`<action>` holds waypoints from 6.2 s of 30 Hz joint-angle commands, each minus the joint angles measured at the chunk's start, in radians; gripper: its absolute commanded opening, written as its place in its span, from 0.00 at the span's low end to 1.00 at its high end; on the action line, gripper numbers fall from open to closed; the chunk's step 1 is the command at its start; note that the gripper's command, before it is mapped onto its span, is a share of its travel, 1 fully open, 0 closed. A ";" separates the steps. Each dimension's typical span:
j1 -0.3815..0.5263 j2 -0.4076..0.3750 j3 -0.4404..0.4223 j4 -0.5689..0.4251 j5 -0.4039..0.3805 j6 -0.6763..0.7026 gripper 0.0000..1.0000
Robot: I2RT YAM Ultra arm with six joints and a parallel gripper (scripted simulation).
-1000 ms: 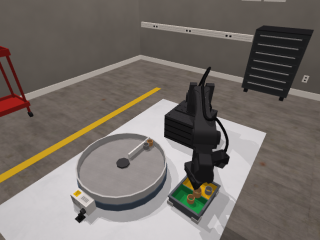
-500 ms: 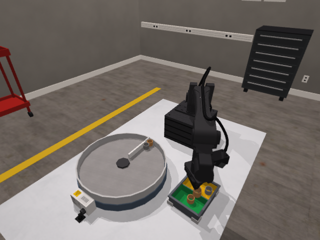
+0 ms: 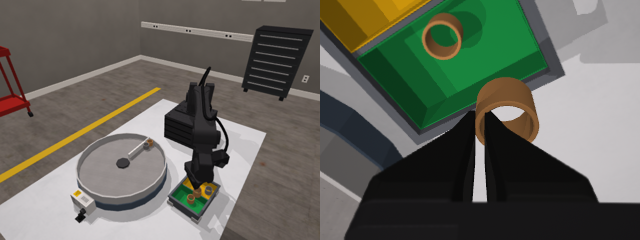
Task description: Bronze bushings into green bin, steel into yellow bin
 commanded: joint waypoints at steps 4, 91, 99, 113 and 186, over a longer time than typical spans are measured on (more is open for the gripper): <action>0.006 0.000 0.032 -0.017 0.003 -0.007 0.00; 0.002 0.050 -0.043 0.129 0.003 -0.008 0.00; 0.002 0.050 -0.043 0.129 0.003 -0.008 0.00; 0.000 0.045 -0.058 0.150 0.003 -0.008 0.00; -0.004 0.136 -0.103 0.251 0.003 -0.009 0.00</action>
